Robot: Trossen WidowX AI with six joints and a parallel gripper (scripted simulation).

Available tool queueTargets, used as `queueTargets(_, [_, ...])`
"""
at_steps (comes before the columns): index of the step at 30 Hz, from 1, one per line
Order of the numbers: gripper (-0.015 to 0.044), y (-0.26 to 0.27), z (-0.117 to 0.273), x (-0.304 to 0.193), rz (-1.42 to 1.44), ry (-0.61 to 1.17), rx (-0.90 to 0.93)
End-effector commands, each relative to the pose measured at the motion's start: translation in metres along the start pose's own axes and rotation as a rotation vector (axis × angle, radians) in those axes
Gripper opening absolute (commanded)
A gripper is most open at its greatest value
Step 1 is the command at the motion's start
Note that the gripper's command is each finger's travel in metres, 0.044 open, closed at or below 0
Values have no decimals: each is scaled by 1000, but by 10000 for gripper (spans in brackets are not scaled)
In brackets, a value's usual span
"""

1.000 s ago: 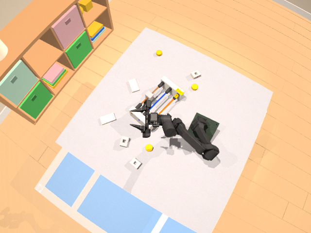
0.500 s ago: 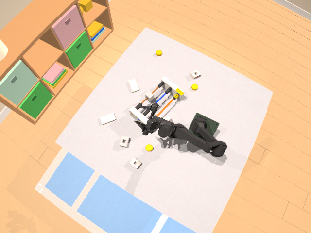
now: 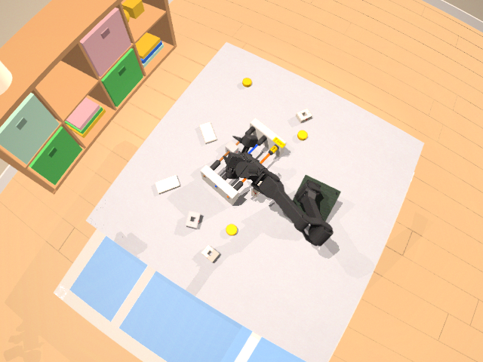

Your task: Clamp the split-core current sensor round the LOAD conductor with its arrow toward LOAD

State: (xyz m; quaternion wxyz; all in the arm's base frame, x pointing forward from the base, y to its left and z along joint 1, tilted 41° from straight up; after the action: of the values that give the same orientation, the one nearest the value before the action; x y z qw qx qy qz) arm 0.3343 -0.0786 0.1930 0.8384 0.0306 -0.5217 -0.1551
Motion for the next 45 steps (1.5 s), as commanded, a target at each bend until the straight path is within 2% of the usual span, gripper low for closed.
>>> queueTargets(1, [440, -44, -18, -38, -66, 191, -67])
queueTargets(8, [440, -116, -19, -124, -310, 544, -137])
queueTargets(13, [440, -151, 4, -191, -611, 782, -124])
queueTargets(17, [440, -160, 24, -227, -847, 895, -80])
queueTargets(38, [440, -158, 24, -228, -857, 903, -74])
queueTargets(45, [440, -71, 13, -205, -748, 1044, 63])
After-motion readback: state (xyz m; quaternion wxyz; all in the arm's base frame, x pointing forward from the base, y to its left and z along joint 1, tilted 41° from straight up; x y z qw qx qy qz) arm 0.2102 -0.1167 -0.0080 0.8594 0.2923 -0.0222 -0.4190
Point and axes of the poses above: the point midway between the two fingers, 35 mm back from their tips, its own z axis back along the fingers, its own y axis across the jaws, x = y × z, the point moved 1 cm from there along z, back along the fingers, and after that the axes turned 14 degrees about -z, right-handed, at the moved point
